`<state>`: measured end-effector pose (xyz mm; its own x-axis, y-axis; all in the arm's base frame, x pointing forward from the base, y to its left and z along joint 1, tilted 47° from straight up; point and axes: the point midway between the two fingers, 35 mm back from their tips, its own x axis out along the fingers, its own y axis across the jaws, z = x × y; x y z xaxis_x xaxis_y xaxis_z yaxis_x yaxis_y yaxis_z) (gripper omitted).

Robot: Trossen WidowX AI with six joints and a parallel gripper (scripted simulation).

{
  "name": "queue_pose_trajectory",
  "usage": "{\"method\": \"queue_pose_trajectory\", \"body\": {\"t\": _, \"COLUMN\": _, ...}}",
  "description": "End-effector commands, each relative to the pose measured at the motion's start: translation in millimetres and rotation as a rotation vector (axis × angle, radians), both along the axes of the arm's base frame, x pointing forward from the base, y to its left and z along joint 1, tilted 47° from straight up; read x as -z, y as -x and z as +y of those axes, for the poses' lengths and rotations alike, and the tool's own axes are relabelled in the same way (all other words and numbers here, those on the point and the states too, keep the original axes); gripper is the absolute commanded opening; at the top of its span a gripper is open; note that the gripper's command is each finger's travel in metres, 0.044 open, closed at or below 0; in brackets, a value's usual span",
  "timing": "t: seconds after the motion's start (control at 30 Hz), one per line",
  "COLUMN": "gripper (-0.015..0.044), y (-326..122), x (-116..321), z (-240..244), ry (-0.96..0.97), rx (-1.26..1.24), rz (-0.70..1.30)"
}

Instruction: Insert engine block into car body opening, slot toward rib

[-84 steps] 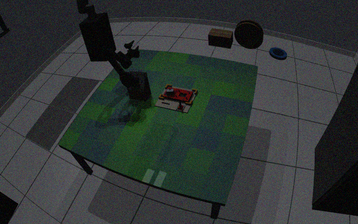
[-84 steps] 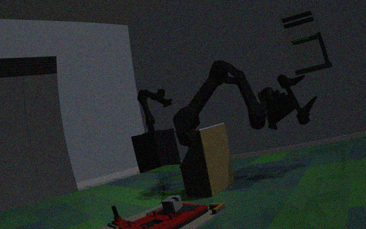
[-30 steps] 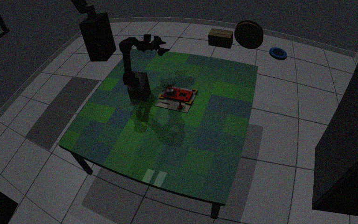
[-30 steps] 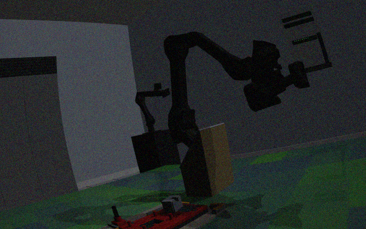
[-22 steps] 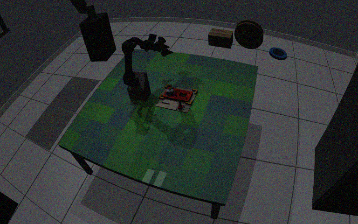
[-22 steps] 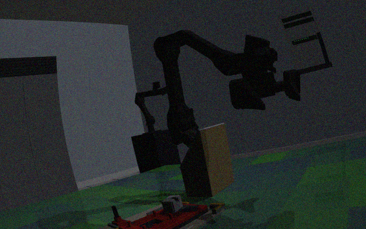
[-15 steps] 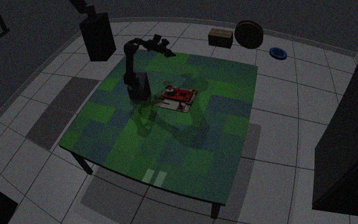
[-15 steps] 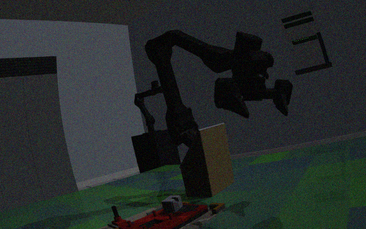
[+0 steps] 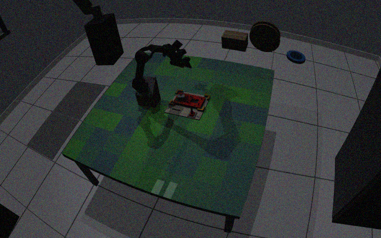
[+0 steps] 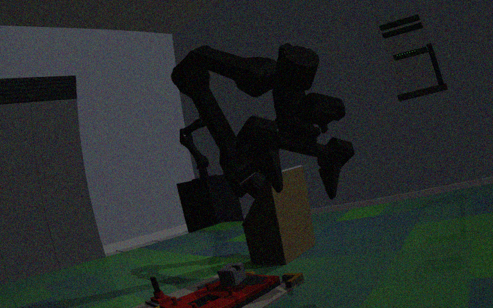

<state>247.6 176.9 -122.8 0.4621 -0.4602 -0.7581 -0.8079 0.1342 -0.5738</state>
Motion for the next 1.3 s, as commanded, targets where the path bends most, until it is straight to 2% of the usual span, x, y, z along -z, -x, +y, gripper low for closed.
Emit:
{"method": "queue_pose_trajectory", "body": {"t": 0.0, "gripper": 0.0440, "y": -6.3, "x": -10.8, "z": -16.0, "ry": 0.064, "rx": -0.016, "rz": 0.074}}
{"method": "queue_pose_trajectory", "body": {"t": 0.4, "gripper": 0.0440, "y": -12.1, "x": -48.1, "z": -85.1, "ry": 0.278, "rx": -0.073, "rz": 0.402}}
{"method": "queue_pose_trajectory", "body": {"t": 0.8, "gripper": 0.0440, "y": -7.1, "x": -88.7, "z": -148.0, "ry": 0.379, "rx": -0.145, "rz": 0.777}}
{"method": "queue_pose_trajectory", "body": {"t": 0.93, "gripper": 0.0440, "y": -5.6, "x": -91.9, "z": -152.1, "ry": 0.381, "rx": -0.150, "rz": 0.798}}
{"method": "queue_pose_trajectory", "body": {"t": 1.07, "gripper": 0.0440, "y": -3.7, "x": -69.8, "z": -175.7, "ry": 0.382, "rx": -0.149, "rz": 0.798}}
{"method": "queue_pose_trajectory", "body": {"t": 1.27, "gripper": 0.0440, "y": -2.7, "x": -64.8, "z": -181.5, "ry": 0.382, "rx": -0.149, "rz": 0.798}}
